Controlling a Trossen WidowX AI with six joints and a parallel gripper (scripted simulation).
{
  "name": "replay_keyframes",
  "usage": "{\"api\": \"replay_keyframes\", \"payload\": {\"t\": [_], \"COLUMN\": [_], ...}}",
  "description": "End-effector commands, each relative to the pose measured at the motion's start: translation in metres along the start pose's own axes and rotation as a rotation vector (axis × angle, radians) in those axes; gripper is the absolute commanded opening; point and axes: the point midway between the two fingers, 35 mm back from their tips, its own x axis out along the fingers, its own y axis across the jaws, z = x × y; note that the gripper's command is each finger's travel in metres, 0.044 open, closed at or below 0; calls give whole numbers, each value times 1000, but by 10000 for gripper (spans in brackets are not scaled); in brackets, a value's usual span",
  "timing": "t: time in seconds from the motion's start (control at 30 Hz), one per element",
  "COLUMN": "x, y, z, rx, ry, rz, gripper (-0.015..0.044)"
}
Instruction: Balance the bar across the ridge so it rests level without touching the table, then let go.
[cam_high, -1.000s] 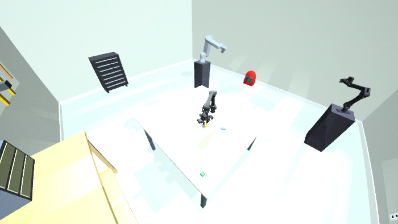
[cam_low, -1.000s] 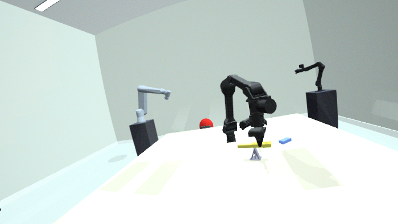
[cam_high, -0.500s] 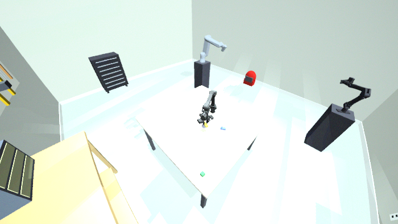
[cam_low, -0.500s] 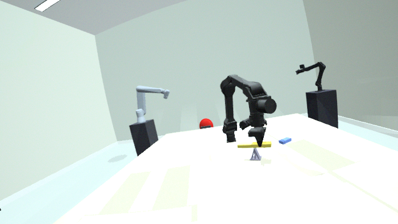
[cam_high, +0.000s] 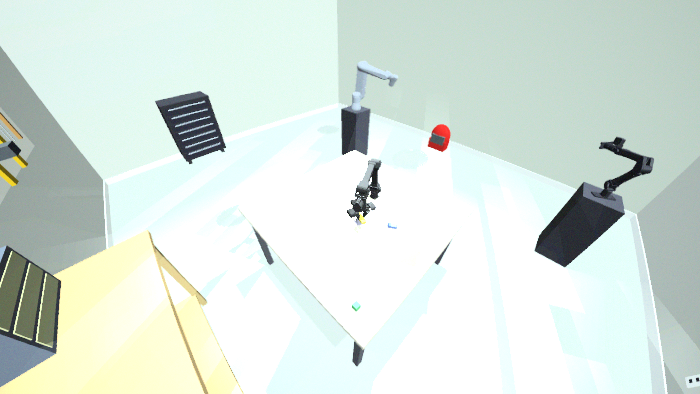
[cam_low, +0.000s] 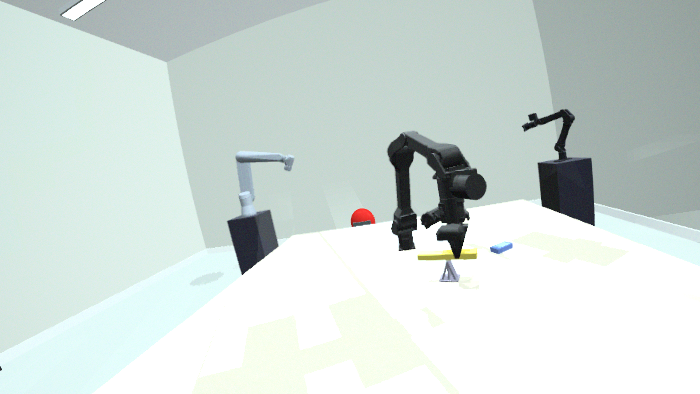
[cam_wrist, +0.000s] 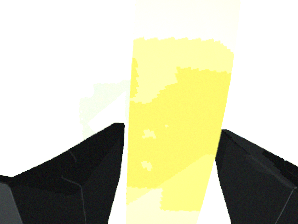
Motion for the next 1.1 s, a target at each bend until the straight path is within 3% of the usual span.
{"api": "replay_keyframes", "payload": {"t": [0.0, 0.3, 0.43, 0.73, 1.07], "x": [0, 0, -7, -98, -100], "y": [0, 0, 1, 0, 0], "z": [0, 0, -1, 0, 0], "rx": [0, 0, 0, 0, 0], "ry": [0, 0, 0, 2, 2], "rz": [0, 0, 0, 3, 3], "gripper": [211, 440, 440, 440, 440]}}
